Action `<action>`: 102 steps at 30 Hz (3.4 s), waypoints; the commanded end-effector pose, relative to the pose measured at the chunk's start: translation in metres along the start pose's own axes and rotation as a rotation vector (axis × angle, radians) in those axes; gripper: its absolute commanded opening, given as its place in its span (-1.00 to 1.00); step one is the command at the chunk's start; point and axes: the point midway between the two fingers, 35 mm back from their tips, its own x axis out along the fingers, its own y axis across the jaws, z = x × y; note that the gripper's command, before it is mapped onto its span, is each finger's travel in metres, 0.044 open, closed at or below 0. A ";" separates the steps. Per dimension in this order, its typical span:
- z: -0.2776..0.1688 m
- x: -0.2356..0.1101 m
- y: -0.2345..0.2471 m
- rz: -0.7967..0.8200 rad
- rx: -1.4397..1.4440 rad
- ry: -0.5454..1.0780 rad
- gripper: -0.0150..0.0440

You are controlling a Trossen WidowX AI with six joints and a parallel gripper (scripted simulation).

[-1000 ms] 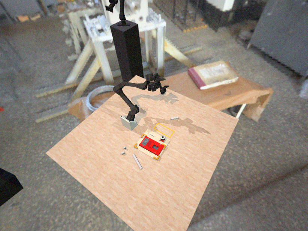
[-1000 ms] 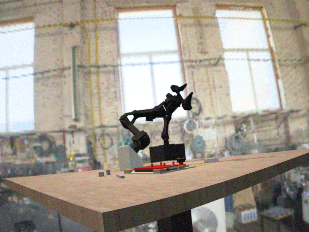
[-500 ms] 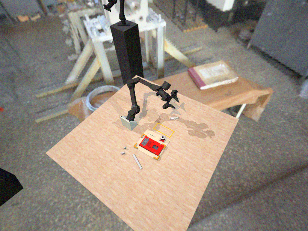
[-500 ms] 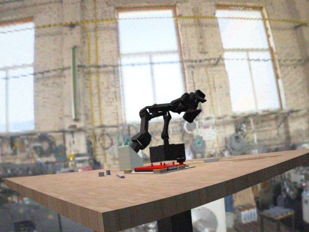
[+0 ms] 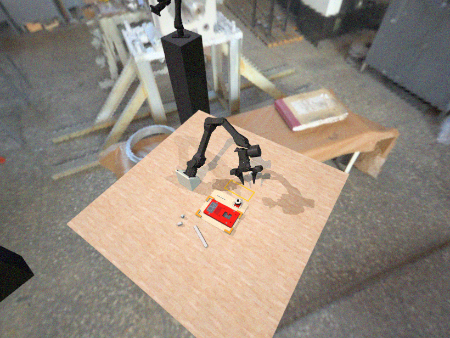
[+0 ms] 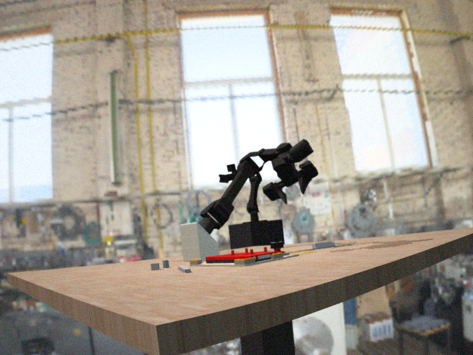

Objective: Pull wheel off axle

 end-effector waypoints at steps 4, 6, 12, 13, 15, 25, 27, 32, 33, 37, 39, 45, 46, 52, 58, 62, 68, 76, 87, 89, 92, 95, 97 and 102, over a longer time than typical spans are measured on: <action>0.015 0.037 -0.036 -0.262 0.061 0.201 0.53; 0.018 0.044 -0.045 -0.319 0.092 0.266 0.53; 0.025 0.060 -0.068 -0.450 0.217 0.474 0.53; 0.027 0.062 -0.071 -0.465 0.242 0.509 0.53; 0.029 0.064 -0.074 -0.481 0.275 0.552 0.53; 0.031 0.071 -0.064 -0.482 0.279 0.558 0.53; 0.031 0.071 -0.064 -0.482 0.279 0.558 0.53; 0.022 0.084 -0.069 -0.482 0.279 0.556 0.53; 0.019 0.088 -0.071 -0.482 0.279 0.556 0.53; 0.005 0.107 -0.080 -0.481 0.279 0.557 0.53; -0.003 0.115 -0.085 -0.481 0.279 0.558 0.53; -0.013 0.125 -0.092 -0.481 0.279 0.560 0.53; -0.013 0.125 -0.092 -0.481 0.279 0.560 0.53; -0.011 0.124 -0.089 -0.473 0.270 0.556 0.35; -0.011 0.124 -0.089 -0.473 0.270 0.556 0.21; -0.011 0.124 -0.089 -0.473 0.270 0.556 0.12; -0.011 0.123 -0.089 -0.473 0.270 0.556 -0.28; -0.010 0.121 -0.088 -0.473 0.271 0.556 -0.49; -0.007 0.119 -0.087 -0.474 0.271 0.556 -0.49; -0.007 0.118 -0.086 -0.474 0.272 0.556 -0.49; -0.006 0.118 -0.086 -0.475 0.272 0.556 -0.49; -0.006 0.117 -0.086 -0.475 0.272 0.556 -0.49; -0.005 0.117 -0.085 -0.475 0.272 0.556 -0.49; -0.004 0.115 -0.085 -0.475 0.273 0.556 -0.49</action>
